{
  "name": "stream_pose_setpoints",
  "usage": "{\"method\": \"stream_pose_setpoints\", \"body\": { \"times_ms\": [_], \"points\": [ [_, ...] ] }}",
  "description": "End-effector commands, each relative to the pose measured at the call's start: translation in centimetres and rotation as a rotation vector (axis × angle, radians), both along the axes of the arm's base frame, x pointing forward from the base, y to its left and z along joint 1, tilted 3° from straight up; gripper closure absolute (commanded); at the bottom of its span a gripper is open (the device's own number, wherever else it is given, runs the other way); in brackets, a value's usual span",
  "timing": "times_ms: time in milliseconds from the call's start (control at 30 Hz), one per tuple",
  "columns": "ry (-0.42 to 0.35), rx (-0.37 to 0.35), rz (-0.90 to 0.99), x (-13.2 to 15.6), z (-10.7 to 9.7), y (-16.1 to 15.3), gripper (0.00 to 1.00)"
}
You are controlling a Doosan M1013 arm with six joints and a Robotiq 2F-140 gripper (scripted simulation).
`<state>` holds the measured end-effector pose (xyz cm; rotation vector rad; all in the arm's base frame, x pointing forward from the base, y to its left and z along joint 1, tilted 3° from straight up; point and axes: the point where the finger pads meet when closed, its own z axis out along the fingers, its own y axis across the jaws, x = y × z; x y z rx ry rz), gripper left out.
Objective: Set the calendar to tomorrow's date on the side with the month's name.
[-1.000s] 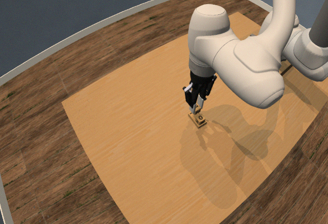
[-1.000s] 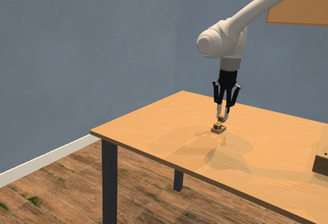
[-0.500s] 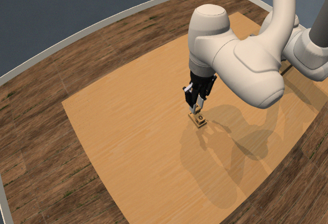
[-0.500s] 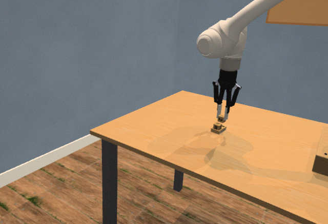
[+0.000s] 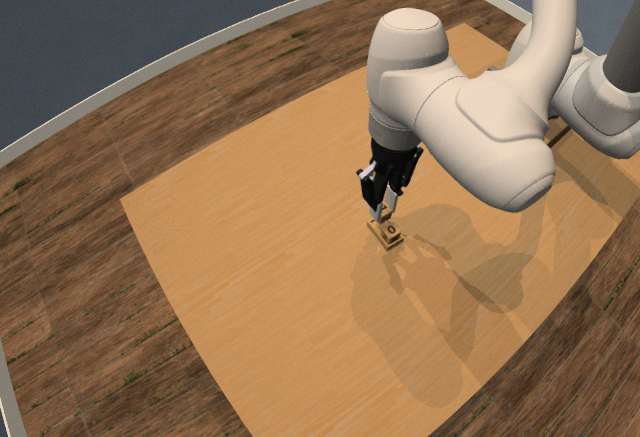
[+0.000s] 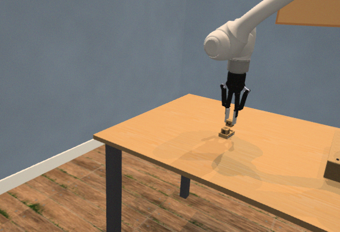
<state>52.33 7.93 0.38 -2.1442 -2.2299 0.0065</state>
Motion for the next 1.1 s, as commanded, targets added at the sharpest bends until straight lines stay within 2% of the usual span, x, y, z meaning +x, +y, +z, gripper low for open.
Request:
{"method": "stream_pose_setpoints", "body": {
  "times_ms": [0,1067],
  "points": [
    [0.0,0.004,-0.003,-0.46,-0.05,0.38,0.84],
    [0.0,0.004,-0.001,-0.39,-0.04,0.74,0.84]
  ]
}}
